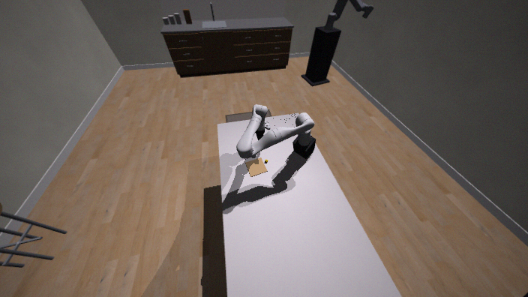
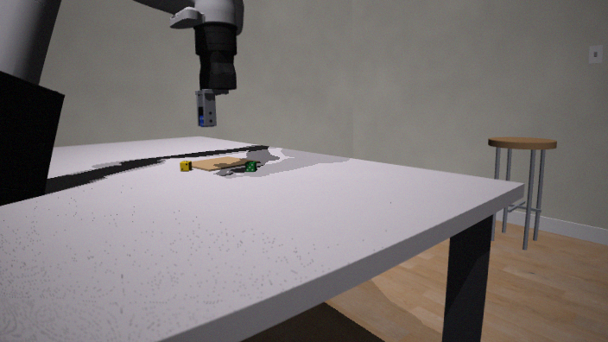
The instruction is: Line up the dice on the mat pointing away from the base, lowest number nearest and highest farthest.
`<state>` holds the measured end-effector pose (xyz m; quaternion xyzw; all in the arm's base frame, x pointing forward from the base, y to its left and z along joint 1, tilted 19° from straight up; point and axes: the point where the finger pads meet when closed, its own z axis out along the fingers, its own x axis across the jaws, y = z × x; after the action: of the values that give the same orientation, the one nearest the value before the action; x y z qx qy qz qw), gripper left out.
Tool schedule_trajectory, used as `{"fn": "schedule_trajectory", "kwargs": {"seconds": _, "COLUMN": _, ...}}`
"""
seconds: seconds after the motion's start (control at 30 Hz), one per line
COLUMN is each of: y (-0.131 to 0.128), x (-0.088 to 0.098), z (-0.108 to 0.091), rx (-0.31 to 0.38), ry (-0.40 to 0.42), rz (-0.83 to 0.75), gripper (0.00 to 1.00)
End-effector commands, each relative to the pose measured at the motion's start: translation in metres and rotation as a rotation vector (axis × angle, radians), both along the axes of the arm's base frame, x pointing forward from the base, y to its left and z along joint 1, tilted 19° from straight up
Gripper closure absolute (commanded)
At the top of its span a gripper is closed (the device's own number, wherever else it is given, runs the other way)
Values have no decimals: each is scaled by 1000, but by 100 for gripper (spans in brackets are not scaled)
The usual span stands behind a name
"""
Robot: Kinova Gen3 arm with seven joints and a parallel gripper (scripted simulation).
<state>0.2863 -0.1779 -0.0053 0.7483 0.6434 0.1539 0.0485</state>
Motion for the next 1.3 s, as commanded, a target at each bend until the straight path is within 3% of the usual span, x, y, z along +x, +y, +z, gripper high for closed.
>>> {"fn": "schedule_trajectory", "kwargs": {"seconds": 0.0, "y": 0, "x": 0, "z": 1, "rx": -1, "ry": -2, "rz": -1, "gripper": 60}}
{"fn": "schedule_trajectory", "kwargs": {"seconds": 0.33, "y": 16, "x": 11, "z": 6, "rx": -4, "ry": 3, "rz": 7, "gripper": 60}}
{"fn": "schedule_trajectory", "kwargs": {"seconds": 0.6, "y": 90, "x": 48, "z": 28, "rx": -17, "ry": 4, "rz": 36, "gripper": 60}}
{"fn": "schedule_trajectory", "kwargs": {"seconds": 0.8, "y": 133, "x": 60, "z": 40, "rx": -18, "ry": -5, "rz": 50, "gripper": 60}}
{"fn": "schedule_trajectory", "kwargs": {"seconds": 1.27, "y": 147, "x": 62, "z": 44, "rx": -18, "ry": -9, "rz": 54, "gripper": 60}}
